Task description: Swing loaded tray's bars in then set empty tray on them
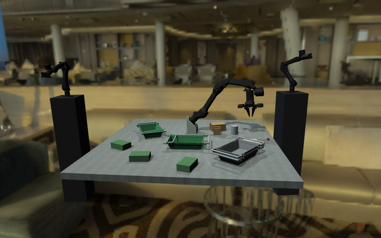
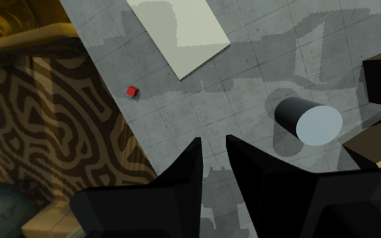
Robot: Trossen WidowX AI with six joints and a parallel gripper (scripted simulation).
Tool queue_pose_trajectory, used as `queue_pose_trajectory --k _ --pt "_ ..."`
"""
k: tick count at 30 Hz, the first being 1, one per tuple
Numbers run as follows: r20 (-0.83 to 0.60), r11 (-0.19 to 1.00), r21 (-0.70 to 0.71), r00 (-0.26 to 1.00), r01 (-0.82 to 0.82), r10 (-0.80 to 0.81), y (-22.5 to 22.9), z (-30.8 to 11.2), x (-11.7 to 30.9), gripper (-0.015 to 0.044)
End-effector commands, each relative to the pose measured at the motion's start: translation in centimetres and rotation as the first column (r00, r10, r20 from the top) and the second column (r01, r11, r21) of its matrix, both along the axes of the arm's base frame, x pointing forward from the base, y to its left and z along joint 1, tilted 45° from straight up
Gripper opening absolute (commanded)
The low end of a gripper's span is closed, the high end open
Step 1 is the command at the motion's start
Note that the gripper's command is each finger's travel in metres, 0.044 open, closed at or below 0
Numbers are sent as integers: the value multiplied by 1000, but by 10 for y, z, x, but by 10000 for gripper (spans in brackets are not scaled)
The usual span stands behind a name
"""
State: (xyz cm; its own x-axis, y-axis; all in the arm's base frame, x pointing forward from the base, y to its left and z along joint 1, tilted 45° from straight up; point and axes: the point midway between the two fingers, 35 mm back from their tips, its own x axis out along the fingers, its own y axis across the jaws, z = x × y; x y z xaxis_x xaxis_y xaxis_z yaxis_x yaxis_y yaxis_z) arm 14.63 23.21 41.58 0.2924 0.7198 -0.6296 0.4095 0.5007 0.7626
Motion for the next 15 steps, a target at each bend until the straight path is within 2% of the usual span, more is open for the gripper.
queue_pose_trajectory --k 1,9,15 --pt "48 991 -128 997 -49 55 -3 -40 59 87" --pt "54 954 -263 985 -144 164 -36 -103 133 87" --pt "39 929 -296 969 -220 242 -79 -153 178 87"
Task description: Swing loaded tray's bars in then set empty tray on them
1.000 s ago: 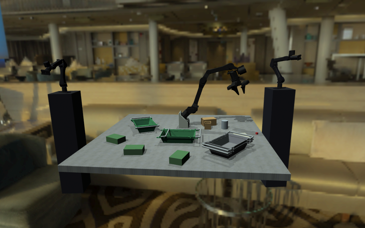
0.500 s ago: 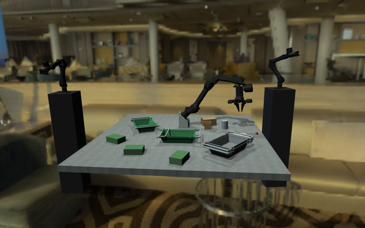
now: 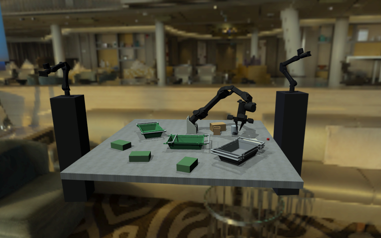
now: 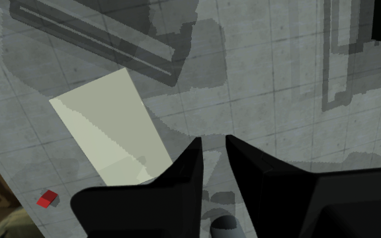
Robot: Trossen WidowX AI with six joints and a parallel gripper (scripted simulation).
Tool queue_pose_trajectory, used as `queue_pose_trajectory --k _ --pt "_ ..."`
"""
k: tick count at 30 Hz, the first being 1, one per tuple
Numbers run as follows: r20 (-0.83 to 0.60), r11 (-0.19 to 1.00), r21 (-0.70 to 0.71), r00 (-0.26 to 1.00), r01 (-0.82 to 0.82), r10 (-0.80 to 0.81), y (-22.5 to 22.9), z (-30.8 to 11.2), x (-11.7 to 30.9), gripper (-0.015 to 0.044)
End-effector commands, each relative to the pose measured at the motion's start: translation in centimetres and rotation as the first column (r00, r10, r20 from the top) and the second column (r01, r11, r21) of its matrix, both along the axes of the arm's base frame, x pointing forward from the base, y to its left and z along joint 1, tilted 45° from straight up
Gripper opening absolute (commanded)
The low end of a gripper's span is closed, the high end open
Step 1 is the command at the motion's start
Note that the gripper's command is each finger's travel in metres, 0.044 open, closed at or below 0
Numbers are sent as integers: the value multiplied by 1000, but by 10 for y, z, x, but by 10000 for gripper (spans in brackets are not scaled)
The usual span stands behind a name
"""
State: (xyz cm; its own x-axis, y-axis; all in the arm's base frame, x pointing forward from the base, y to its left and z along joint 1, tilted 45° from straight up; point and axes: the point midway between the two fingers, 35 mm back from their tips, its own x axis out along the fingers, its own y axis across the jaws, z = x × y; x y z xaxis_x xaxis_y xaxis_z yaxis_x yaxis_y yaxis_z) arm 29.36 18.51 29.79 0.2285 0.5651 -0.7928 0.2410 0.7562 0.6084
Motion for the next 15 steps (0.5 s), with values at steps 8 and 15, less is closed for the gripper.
queue_pose_trajectory --k 8,15 --pt "-3 991 37 992 -126 126 -108 -101 71 87" --pt "54 982 115 988 -150 144 -173 -148 82 87"
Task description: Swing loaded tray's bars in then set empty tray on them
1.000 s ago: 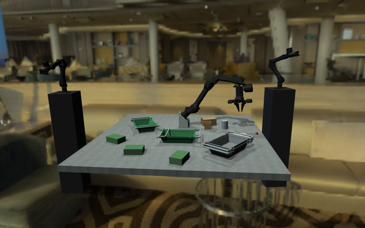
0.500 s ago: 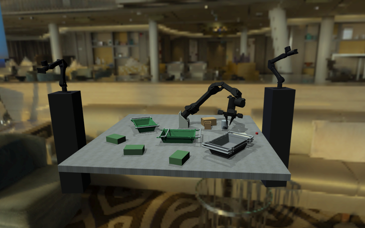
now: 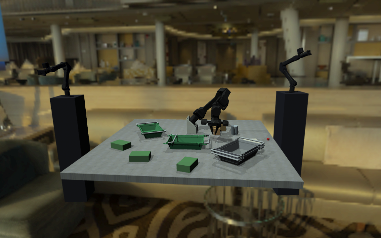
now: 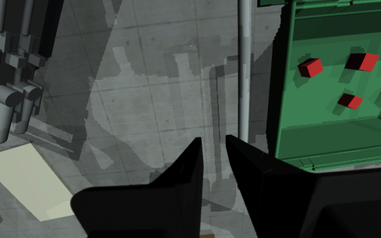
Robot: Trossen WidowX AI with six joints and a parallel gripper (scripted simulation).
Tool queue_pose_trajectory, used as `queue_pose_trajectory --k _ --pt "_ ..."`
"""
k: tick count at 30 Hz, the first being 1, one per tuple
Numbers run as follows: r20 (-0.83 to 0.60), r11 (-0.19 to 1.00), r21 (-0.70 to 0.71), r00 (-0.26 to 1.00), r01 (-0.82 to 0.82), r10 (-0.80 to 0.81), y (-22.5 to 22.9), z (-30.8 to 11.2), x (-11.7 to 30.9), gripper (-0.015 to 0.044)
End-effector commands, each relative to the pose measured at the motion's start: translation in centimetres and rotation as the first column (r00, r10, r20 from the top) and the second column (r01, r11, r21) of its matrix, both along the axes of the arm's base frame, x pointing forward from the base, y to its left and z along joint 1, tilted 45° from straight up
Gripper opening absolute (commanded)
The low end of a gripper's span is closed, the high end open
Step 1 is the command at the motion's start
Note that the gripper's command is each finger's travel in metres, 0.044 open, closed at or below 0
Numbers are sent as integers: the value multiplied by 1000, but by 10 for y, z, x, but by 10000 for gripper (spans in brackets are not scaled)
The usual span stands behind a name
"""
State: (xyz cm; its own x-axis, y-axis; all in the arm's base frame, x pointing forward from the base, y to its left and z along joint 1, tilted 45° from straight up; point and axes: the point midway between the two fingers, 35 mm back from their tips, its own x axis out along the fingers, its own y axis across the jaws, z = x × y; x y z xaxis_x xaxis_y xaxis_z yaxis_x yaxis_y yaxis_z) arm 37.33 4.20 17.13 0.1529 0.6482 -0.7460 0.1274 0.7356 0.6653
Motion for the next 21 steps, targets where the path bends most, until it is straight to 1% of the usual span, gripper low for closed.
queue_pose_trajectory --k 1,10,21 --pt "30 999 48 1000 -7 6 -30 -21 2 87" --pt "30 999 48 1000 -7 6 -27 -24 3 87" --pt "31 999 49 1000 -7 6 3 -56 12 87"
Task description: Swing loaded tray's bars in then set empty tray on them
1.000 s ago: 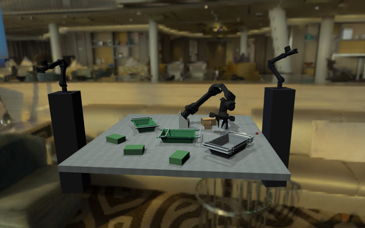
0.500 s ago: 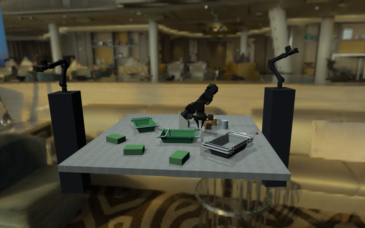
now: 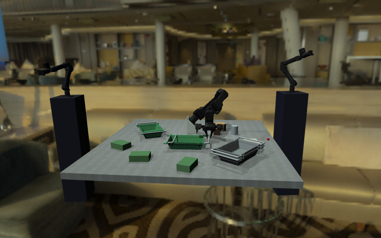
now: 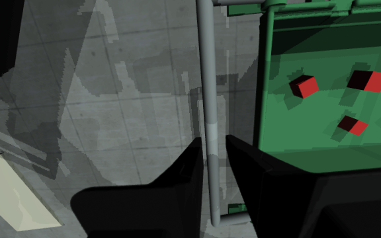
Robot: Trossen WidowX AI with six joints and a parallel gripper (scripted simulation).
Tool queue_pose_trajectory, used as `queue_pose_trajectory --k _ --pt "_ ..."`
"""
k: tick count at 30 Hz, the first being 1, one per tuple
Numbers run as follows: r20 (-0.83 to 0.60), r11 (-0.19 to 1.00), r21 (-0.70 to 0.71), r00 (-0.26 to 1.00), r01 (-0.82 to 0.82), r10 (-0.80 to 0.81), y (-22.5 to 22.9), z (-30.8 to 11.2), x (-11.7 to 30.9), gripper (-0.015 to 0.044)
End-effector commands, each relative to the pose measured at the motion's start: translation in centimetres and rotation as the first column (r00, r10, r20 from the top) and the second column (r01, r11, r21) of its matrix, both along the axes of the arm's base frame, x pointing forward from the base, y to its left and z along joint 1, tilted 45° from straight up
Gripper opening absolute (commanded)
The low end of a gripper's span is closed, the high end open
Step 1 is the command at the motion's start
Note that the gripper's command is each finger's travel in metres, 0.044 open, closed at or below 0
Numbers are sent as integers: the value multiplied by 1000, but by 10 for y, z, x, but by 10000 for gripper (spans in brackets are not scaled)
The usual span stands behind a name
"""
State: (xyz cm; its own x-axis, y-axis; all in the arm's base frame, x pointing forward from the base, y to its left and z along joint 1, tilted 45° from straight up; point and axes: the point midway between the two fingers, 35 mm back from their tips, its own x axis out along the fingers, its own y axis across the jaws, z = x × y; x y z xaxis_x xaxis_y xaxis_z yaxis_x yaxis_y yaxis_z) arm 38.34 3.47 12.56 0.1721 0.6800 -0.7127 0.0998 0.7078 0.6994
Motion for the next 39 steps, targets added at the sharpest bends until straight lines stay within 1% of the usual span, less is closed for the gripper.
queue_pose_trajectory --k 1,8,16,24,32,39 --pt "-2 1000 7 1000 1 -1 14 -13 2 87" --pt "-2 1000 8 1000 1 -1 17 -17 2 87" --pt "-3 1000 7 1000 1 -1 -10 -10 -3 87" --pt "-3 1000 6 1000 1 -1 -28 -16 -7 87" --pt "-4 1000 5 1000 1 -1 -41 -30 -8 87" --pt "-3 1000 5 1000 1 -1 -44 -60 -8 87"
